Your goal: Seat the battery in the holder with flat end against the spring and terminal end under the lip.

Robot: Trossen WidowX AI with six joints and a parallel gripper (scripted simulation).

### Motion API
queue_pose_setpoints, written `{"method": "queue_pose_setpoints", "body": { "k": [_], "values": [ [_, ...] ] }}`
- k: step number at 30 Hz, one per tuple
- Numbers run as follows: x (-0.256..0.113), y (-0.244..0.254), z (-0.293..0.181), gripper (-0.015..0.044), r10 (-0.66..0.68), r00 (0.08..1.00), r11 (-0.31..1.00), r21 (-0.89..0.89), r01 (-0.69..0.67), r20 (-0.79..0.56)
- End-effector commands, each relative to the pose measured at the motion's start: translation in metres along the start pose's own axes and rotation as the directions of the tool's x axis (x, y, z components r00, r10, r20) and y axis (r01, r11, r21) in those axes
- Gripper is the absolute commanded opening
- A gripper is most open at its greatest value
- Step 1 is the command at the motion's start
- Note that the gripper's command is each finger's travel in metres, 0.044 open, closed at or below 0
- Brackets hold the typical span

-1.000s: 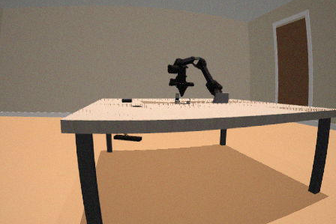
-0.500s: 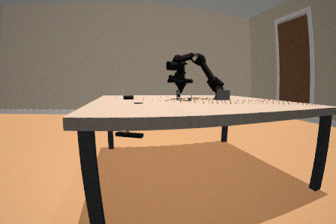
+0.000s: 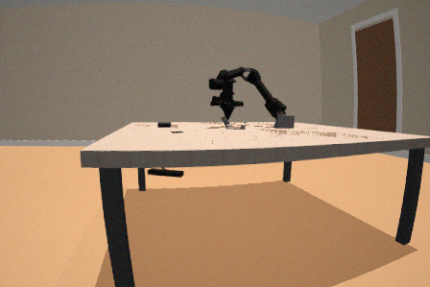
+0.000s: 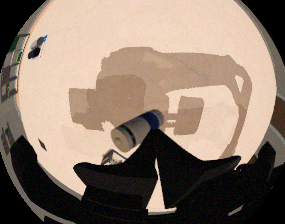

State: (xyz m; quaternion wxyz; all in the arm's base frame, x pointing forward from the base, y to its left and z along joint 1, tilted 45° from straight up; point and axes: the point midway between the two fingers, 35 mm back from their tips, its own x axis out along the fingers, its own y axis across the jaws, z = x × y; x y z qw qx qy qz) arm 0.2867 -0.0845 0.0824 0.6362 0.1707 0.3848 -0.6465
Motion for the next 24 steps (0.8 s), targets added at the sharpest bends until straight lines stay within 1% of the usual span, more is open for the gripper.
{"method": "queue_pose_setpoints", "body": {
  "k": [1, 10, 21, 24],
  "values": [
    [0.000, 0.008, 0.001, 0.0000, 0.004, 1.000, 1.000, 0.008, -0.004, 0.005],
    [-0.003, 0.013, -0.001, 0.0000, -0.001, 1.000, 1.000, -0.001, 0.001, 0.000],
    [-0.075, 0.016, 0.000, 0.0000, 0.004, 1.000, 1.000, 0.006, -0.004, 0.001],
    [-0.080, 0.016, 0.000, 0.0000, 0.004, 1.000, 1.000, 0.006, -0.004, 0.002]
  ]
}}
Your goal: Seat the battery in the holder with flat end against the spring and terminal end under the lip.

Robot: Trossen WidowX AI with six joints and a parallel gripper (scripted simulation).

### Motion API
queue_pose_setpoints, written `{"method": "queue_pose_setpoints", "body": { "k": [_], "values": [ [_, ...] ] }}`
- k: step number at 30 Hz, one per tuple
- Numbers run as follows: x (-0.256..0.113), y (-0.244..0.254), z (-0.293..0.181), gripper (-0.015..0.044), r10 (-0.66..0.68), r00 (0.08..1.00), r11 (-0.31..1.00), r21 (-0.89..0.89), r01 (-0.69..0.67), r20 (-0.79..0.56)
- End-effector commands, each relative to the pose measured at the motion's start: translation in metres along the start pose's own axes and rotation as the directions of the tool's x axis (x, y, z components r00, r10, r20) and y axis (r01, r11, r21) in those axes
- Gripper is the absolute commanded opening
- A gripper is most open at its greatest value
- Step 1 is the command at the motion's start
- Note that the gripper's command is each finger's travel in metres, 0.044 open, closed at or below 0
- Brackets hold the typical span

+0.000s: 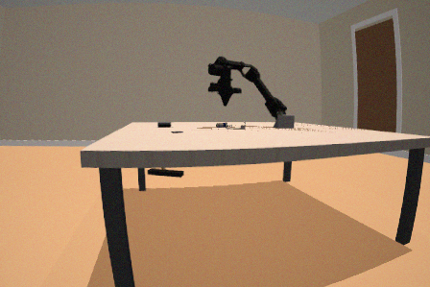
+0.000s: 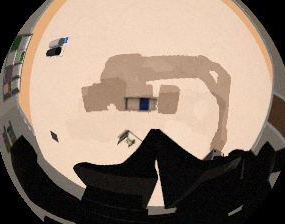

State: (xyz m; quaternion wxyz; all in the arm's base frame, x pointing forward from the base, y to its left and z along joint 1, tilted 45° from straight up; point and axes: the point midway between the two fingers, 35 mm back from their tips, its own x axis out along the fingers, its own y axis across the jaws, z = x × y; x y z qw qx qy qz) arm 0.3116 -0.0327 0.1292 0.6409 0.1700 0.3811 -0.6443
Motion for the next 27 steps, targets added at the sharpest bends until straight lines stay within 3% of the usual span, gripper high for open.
{"method": "queue_pose_setpoints", "body": {
  "k": [1, 9, 11, 15, 19, 23, 27],
  "values": [
    [-0.007, 0.000, 0.000, 0.0000, -0.005, 1.000, 1.000, 0.006, 0.006, -0.006],
    [-0.005, -0.001, 0.000, 0.0000, -0.003, 1.000, 1.000, 0.000, 0.003, 0.001],
    [-0.003, 0.000, 0.000, 0.0053, -0.004, 1.000, 0.998, -0.056, 0.004, 0.000],
    [0.011, 0.006, 0.000, 0.0157, -0.004, 1.000, 0.924, -0.382, 0.002, -0.002],
    [0.025, 0.011, 0.000, 0.0245, -0.003, 1.000, 0.736, -0.677, 0.000, -0.003],
    [0.039, 0.015, 0.000, 0.0245, -0.003, 1.000, 0.457, -0.889, -0.002, -0.004],
    [0.054, 0.018, 0.000, 0.0245, -0.004, 1.000, 0.122, -0.992, -0.004, -0.004]
  ]
}}
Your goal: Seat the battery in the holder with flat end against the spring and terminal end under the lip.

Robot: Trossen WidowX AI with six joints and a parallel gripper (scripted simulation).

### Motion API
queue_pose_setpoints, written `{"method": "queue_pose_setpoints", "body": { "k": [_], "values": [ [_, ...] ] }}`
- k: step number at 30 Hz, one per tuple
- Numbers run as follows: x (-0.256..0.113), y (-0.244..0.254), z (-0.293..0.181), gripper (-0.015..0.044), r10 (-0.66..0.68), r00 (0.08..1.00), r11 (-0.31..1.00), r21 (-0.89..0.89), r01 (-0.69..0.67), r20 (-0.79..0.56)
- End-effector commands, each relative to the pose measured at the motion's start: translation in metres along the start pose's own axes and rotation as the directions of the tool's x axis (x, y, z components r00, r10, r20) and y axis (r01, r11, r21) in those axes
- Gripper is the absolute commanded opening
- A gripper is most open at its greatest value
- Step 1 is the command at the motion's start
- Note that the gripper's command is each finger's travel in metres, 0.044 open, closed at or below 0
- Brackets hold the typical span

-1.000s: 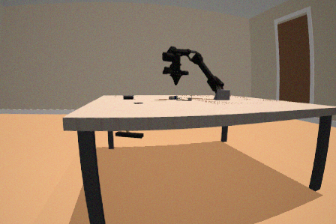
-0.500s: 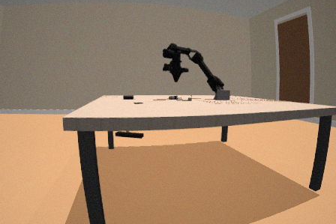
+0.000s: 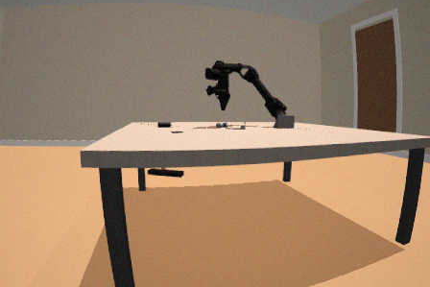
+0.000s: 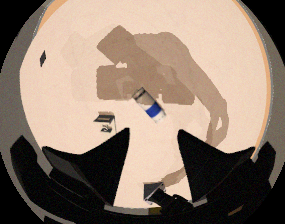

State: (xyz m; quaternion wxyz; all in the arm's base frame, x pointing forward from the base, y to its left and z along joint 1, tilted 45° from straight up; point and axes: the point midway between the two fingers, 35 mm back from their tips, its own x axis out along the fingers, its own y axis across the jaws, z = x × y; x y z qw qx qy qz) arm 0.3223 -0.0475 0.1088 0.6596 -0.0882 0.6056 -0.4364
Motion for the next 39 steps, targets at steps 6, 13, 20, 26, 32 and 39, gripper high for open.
{"method": "queue_pose_setpoints", "body": {
  "k": [6, 13, 20, 26, 32, 39],
  "values": [
    [0.036, 0.003, 0.003, 0.0245, -0.021, 1.000, 0.718, -0.696, 0.013, -0.002],
    [0.036, 0.003, 0.003, 0.0245, -0.021, 1.000, 0.718, -0.696, 0.013, -0.002],
    [0.037, 0.003, 0.004, 0.0245, -0.021, 1.000, 0.718, -0.696, 0.013, -0.002],
    [0.047, 0.003, 0.004, 0.0245, -0.020, 1.000, 0.718, -0.696, 0.013, -0.002],
    [0.056, 0.003, 0.004, 0.0245, -0.020, 1.000, 0.718, -0.696, 0.013, -0.002],
    [0.068, 0.003, 0.004, 0.0245, -0.021, 1.000, 0.718, -0.696, 0.014, -0.002]
  ]
}}
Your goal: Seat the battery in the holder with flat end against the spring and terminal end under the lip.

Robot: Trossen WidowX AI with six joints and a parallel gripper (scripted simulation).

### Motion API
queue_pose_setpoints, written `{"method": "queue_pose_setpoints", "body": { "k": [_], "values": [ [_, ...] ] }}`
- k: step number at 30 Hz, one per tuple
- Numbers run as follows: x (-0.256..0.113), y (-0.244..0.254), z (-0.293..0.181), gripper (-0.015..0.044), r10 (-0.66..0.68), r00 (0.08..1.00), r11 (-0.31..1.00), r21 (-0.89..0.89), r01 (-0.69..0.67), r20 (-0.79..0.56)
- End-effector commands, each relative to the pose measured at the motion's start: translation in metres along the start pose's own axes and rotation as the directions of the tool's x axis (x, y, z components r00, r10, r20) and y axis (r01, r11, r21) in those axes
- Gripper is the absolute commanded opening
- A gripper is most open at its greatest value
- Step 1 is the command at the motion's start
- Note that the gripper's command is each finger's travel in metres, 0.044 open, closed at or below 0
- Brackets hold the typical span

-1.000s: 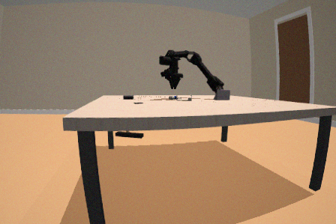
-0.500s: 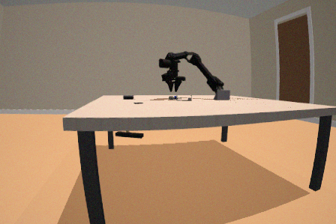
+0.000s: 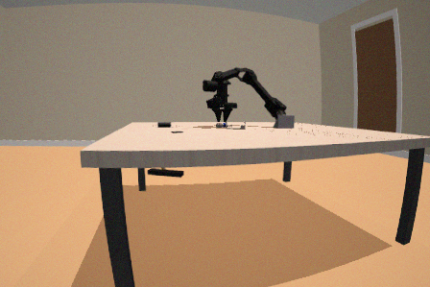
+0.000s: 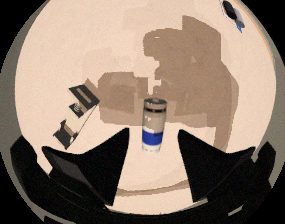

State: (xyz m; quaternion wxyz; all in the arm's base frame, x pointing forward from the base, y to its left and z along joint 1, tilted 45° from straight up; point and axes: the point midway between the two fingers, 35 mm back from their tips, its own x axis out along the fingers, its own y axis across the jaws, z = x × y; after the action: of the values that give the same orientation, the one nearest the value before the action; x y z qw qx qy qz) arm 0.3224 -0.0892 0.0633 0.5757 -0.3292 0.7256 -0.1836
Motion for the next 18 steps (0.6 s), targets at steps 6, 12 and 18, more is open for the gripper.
{"method": "queue_pose_setpoints", "body": {
  "k": [6, 12, 18],
  "values": [
    [0.016, 0.000, -0.002, 0.0245, -0.007, 1.000, 1.000, -0.008, 0.006, -0.007],
    [0.024, 0.000, -0.003, 0.0245, -0.008, 1.000, 1.000, -0.008, 0.008, -0.008],
    [0.025, 0.000, -0.003, 0.0114, -0.008, 1.000, 1.000, -0.008, 0.008, -0.008]
  ]
}}
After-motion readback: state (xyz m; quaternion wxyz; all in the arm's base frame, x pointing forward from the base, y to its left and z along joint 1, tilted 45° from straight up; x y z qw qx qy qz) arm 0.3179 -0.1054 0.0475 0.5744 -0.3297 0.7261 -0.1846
